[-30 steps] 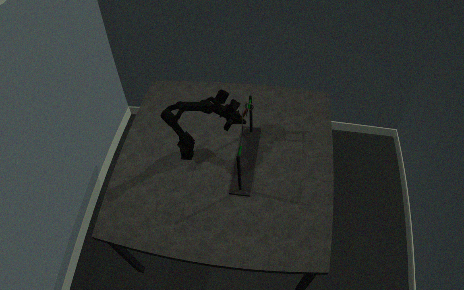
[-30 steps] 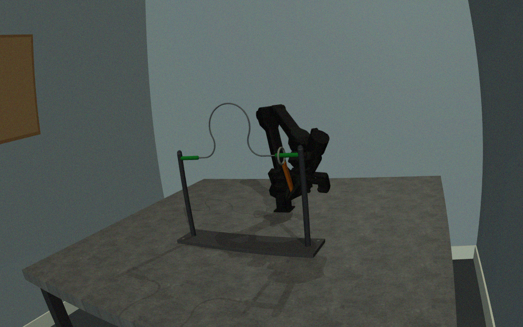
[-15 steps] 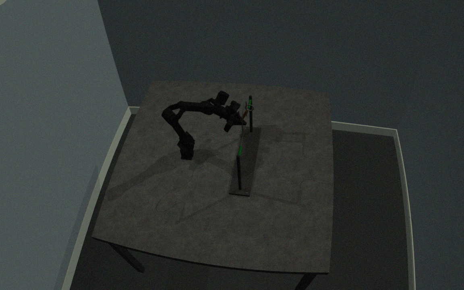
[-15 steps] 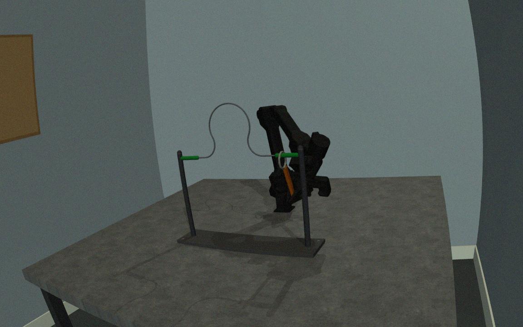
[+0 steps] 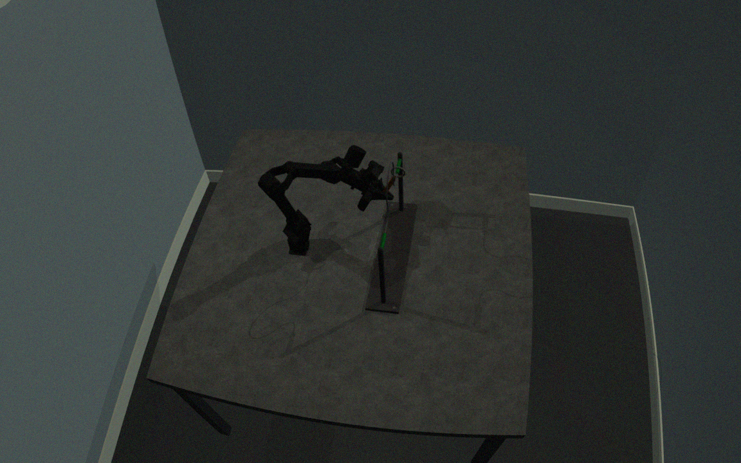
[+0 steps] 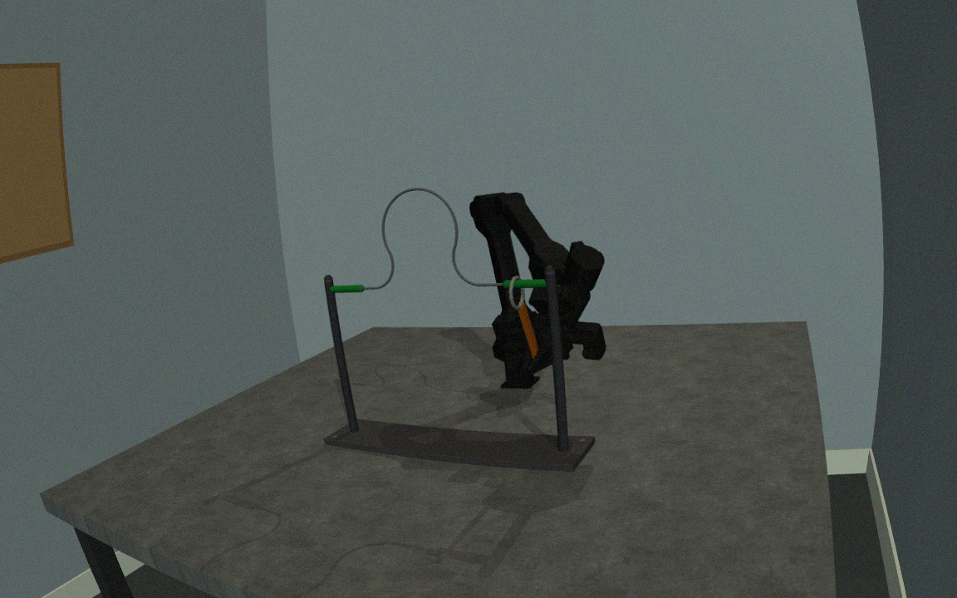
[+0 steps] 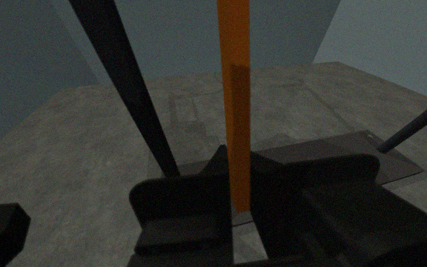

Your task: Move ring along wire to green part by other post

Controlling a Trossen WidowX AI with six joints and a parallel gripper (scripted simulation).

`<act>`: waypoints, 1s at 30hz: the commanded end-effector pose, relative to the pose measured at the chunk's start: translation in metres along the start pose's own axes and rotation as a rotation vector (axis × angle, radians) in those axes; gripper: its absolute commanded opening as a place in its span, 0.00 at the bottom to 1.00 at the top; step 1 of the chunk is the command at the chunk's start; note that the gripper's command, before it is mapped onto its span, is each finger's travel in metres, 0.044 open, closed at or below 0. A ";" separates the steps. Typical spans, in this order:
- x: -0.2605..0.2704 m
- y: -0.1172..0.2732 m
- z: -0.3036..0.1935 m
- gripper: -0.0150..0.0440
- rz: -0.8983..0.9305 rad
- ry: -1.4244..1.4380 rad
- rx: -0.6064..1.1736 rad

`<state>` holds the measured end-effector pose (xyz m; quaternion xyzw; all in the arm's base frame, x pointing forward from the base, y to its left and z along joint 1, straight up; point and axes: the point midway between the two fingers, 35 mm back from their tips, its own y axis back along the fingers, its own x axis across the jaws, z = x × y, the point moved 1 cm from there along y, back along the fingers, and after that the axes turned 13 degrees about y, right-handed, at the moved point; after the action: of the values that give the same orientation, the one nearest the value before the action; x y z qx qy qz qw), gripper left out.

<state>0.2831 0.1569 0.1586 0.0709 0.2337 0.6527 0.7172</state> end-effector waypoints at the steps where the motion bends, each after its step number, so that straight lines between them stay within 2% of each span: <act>1: 0.000 0.000 0.000 0.22 0.000 0.000 0.000; 8: 0.000 0.002 0.000 0.53 0.000 0.000 0.001; 21: 0.000 0.047 -0.001 0.53 -0.002 -0.004 0.004; 30: 0.000 0.050 -0.001 0.53 -0.002 -0.004 0.003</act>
<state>0.2387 0.1641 0.1774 0.0734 0.2346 0.6524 0.7169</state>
